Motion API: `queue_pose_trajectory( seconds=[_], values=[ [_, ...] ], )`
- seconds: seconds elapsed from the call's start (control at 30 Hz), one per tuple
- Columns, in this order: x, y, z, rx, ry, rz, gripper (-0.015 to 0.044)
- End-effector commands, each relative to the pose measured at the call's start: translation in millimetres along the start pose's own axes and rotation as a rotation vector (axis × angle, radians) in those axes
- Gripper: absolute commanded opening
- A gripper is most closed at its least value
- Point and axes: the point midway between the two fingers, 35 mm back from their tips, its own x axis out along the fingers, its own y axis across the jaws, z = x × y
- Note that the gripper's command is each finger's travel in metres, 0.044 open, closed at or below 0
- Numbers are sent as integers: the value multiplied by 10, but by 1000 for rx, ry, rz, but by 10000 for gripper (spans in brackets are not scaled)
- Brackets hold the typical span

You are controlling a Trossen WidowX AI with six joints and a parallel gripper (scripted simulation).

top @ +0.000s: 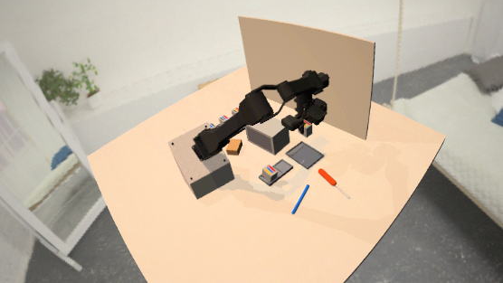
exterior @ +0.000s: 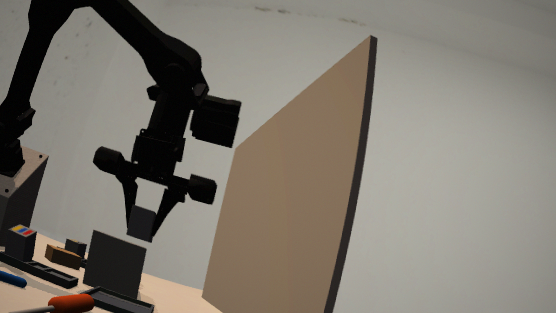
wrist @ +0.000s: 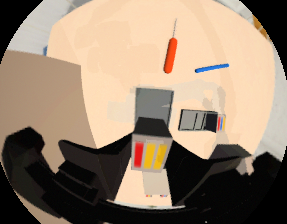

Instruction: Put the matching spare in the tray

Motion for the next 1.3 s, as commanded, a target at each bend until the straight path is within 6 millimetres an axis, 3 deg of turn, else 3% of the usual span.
queue_pose_trajectory(
  seconds=[0.0, 1.27],
  values=[
    [78, -13, -26, -11, 2, -9, 0],
    [480, -20, -16, -11, 0, -8, 0]
  ],
)
